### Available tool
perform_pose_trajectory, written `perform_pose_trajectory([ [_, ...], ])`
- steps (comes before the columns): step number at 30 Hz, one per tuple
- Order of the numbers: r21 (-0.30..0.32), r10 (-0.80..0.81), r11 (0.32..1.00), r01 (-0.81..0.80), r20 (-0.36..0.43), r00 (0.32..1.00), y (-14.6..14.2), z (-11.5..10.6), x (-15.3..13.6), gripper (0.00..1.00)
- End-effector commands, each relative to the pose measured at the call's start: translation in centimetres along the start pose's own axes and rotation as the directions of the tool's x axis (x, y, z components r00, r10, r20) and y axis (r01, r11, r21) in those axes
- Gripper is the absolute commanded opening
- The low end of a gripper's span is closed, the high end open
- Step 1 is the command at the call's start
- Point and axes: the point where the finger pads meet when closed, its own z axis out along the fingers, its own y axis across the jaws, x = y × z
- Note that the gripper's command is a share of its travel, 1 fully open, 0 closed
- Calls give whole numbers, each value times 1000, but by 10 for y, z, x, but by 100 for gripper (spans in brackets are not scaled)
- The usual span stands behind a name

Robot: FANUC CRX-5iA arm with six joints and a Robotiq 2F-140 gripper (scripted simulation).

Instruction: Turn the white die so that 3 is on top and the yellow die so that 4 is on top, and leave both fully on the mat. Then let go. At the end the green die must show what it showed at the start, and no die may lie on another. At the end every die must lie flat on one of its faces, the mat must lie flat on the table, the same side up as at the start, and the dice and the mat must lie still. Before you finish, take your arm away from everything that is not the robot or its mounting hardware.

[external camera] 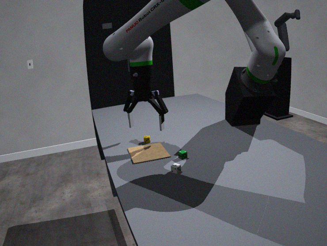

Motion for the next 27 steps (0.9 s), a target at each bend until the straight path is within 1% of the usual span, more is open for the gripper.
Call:
perform_pose_trajectory([
  [1, 0, 0, 1000, 0, 0, 1000, 0, 0, 0, 100],
  [11, 0, 0, 1000, 0, 0, 1000, 22, 0, -10, 100],
  [16, 0, 0, 1000, 0, 0, 1000, 53, 0, -26, 100],
  [25, 0, 0, 1000, 0, 0, 1000, 127, 0, -61, 100],
  [27, 0, 0, 1000, 0, 0, 1000, 127, 0, -61, 100],
])
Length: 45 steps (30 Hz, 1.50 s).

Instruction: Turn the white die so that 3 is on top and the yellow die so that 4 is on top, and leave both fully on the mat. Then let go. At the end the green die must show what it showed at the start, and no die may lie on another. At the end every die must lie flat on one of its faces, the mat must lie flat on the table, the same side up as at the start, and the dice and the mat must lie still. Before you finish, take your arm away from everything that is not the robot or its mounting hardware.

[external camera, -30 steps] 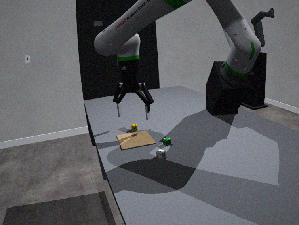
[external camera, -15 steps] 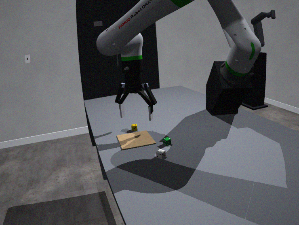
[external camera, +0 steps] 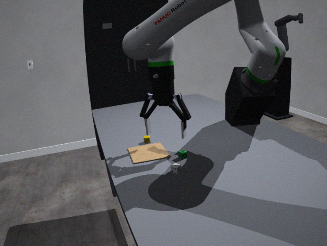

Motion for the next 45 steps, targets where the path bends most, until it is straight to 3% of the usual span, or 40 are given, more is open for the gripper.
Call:
perform_pose_trajectory([
  [1, 6, 1, 1000, -1, -3, 1000, 22, -1, -12, 100],
  [8, 6, 1, 1000, -1, -3, 1000, 64, -1, -33, 100],
  [14, 6, 1, 1000, -1, -3, 1000, 81, -1, -41, 100],
  [45, 6, 1, 1000, -1, -3, 1000, 83, -1, -42, 100],
])
